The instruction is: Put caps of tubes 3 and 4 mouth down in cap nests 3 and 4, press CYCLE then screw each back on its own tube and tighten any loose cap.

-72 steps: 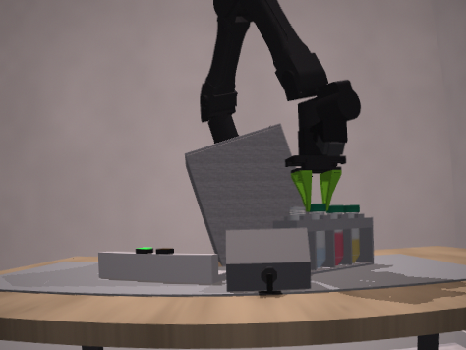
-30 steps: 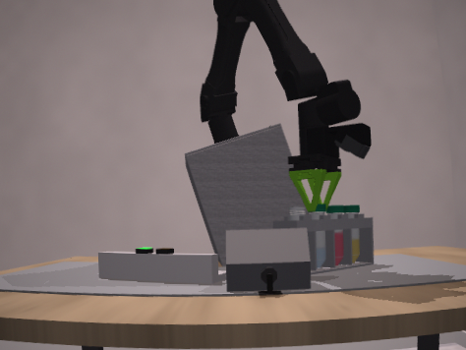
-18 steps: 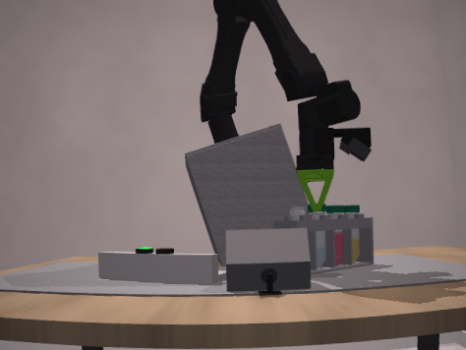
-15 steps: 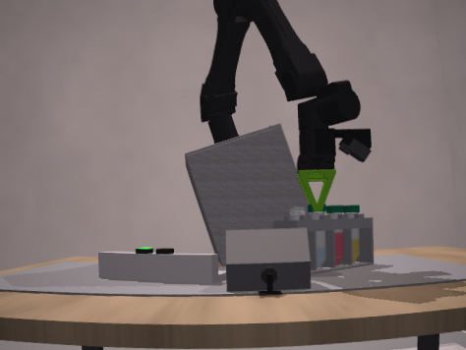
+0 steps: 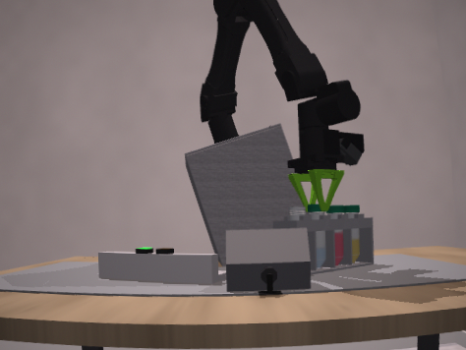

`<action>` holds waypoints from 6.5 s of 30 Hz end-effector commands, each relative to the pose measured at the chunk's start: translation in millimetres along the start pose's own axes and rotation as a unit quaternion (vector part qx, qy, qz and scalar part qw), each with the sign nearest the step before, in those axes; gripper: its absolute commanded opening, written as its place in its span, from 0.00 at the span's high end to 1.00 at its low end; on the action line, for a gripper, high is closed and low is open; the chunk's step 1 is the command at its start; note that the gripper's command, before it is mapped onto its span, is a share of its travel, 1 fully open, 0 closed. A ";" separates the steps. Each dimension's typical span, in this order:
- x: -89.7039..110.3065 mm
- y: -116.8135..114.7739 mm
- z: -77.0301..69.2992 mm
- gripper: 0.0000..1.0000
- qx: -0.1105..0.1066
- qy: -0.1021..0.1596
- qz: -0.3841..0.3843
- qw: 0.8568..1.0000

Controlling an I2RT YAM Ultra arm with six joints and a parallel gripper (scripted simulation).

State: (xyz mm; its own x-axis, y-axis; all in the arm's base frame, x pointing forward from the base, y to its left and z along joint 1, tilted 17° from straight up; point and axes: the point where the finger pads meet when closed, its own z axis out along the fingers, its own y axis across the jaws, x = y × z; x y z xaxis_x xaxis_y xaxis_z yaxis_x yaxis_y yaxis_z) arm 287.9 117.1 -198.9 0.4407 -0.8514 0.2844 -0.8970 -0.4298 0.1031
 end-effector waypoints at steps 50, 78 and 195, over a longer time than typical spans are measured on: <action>-0.3 -4.8 -4.7 1.00 0.007 -0.004 0.382 0.924; -0.3 -4.8 -4.0 1.00 0.003 -0.008 0.863 0.504; 0.0 -4.6 -3.4 1.00 0.008 -0.004 0.317 0.948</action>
State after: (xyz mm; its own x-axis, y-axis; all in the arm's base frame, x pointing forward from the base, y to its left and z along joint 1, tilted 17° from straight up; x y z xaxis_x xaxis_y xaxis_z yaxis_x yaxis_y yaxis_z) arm 288.0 116.7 -199.3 -0.1905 -0.9386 0.2876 -0.9810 0.1711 -0.0912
